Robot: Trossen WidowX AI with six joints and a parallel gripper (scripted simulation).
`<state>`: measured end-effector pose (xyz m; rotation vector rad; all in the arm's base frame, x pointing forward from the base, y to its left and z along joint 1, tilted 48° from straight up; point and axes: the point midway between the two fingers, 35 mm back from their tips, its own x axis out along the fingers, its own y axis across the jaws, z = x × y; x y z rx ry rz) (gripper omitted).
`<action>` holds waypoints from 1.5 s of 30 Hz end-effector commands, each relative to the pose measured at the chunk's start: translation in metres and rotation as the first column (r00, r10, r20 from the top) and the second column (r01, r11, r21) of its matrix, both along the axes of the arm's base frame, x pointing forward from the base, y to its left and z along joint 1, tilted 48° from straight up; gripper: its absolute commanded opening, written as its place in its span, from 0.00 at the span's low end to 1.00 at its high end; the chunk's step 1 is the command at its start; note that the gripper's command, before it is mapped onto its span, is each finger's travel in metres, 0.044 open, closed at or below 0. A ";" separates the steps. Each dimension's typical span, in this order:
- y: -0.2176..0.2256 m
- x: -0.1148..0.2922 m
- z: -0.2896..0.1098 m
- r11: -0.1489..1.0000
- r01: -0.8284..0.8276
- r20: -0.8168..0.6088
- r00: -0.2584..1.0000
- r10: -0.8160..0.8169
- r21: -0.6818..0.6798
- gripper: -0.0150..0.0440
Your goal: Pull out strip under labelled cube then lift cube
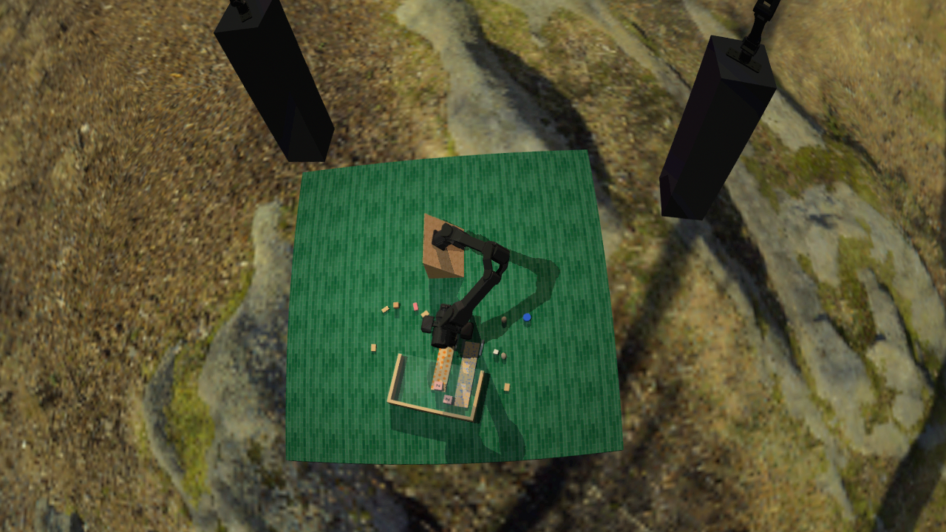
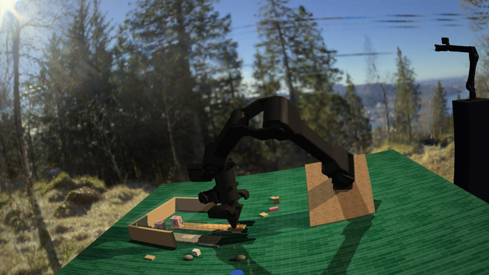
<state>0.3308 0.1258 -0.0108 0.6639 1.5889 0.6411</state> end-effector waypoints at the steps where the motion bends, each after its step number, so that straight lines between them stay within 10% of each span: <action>1: 0.003 -0.011 -0.002 1.000 -0.005 -0.020 1.000 0.005 0.001 0.25; 45: 0.002 -0.078 0.007 1.000 -0.005 -0.023 1.000 0.005 0.001 0.25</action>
